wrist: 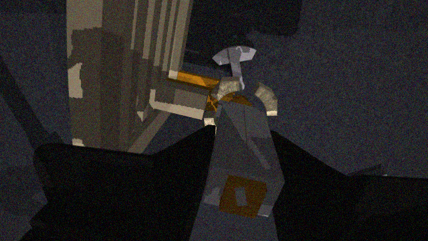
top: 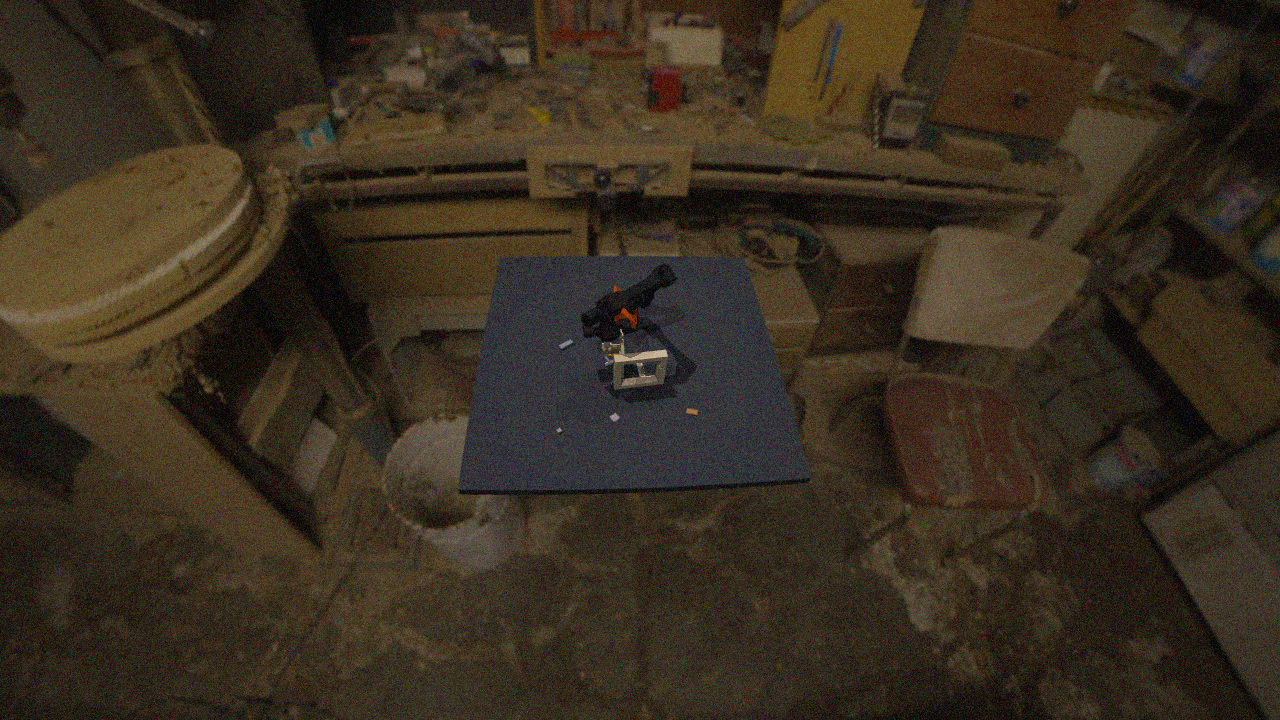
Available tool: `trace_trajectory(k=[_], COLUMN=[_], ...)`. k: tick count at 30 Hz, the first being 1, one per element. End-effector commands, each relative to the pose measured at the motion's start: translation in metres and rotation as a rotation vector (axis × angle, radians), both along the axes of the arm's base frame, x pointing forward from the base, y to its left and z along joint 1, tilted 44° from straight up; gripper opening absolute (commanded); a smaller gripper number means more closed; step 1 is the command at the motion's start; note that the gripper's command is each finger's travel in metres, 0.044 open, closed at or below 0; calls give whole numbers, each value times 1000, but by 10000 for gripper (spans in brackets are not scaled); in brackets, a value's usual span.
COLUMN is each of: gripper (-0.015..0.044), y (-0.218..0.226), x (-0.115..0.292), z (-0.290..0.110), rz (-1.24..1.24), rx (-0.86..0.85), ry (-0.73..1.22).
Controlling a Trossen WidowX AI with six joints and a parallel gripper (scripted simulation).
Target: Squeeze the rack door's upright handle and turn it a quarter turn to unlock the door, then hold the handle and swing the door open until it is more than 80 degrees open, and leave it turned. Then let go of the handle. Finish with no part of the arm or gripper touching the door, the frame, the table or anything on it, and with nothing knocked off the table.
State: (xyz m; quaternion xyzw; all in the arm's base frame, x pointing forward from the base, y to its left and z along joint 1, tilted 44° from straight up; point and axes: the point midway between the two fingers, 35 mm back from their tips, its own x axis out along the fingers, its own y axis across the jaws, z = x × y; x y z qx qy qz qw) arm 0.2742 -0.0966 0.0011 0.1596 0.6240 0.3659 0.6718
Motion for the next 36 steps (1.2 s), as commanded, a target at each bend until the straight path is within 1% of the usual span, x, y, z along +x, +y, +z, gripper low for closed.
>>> trace_trajectory(k=[1,5,19,29,30,36], gripper=[21,21,21,284,293,293], y=[-5,-8,-8,-8,-8,-13], x=[6,9,9,9,9,10], z=[-6,-9,-9,-9,-9,-5], rz=[69,101,101,101,101,101], rx=[1,3,3,3,3,2], ry=[-61,-92,-92,-92,-92,-92])
